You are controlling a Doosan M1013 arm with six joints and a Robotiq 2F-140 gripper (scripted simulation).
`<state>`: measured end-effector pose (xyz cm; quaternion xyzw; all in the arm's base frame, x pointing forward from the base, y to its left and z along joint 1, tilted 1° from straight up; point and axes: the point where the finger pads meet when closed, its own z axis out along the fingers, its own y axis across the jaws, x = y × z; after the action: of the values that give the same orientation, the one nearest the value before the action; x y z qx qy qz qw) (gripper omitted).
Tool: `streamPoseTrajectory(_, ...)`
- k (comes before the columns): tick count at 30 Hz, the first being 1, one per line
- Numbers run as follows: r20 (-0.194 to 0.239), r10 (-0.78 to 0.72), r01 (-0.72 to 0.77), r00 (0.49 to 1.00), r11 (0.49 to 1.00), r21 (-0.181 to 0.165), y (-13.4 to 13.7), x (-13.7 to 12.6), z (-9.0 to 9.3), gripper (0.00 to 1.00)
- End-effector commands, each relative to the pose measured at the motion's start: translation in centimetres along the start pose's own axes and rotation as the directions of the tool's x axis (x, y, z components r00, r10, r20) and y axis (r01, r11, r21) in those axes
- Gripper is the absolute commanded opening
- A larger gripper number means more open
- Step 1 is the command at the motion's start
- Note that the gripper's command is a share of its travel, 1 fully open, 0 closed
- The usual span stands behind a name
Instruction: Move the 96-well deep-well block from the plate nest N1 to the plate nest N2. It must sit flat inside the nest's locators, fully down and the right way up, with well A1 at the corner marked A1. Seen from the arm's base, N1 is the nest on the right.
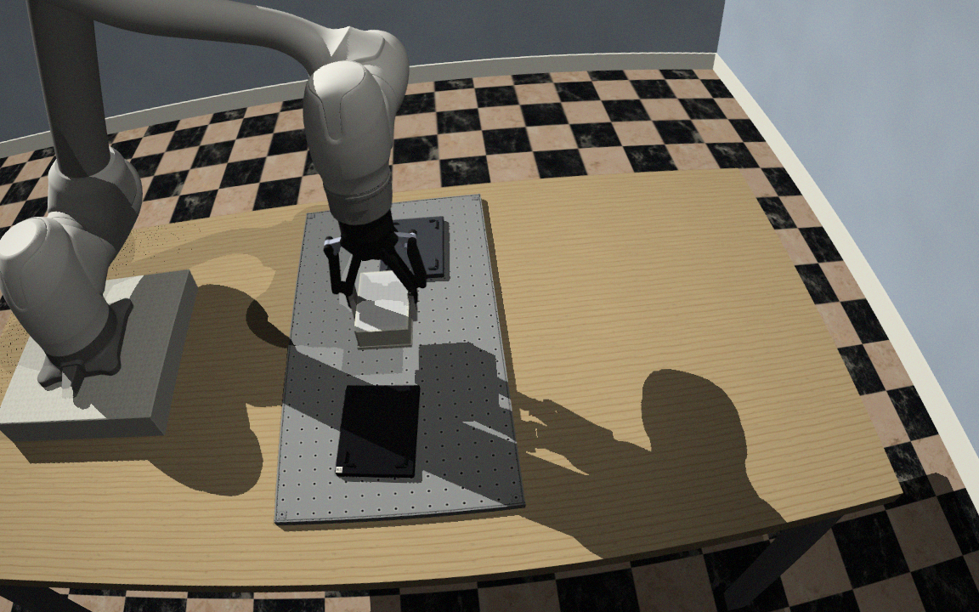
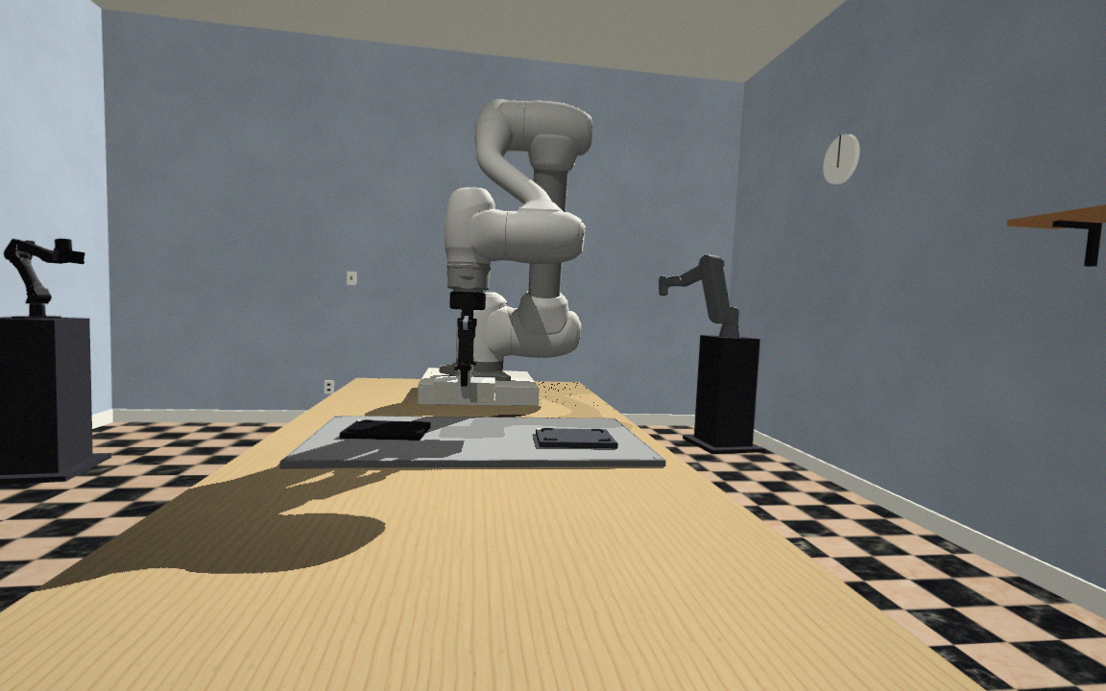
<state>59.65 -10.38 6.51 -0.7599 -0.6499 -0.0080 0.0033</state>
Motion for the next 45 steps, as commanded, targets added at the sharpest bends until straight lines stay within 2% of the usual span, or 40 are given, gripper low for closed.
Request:
streamPoseTrajectory(1, 0.000, 0.000, 0.000, 1.000, 1.000, 0.000, 0.1, 1.1, 0.0, 0.00)
streamPoseTrajectory(42, 0.000, 0.000, 0.000, 1.000, 1.000, 0.000, 1.5, 13.4, 0.0, 0.00)
streamPoseTrajectory(45, 0.000, 0.000, 0.000, 1.000, 1.000, 0.000, 1.5, 13.7, 0.0, 0.00)
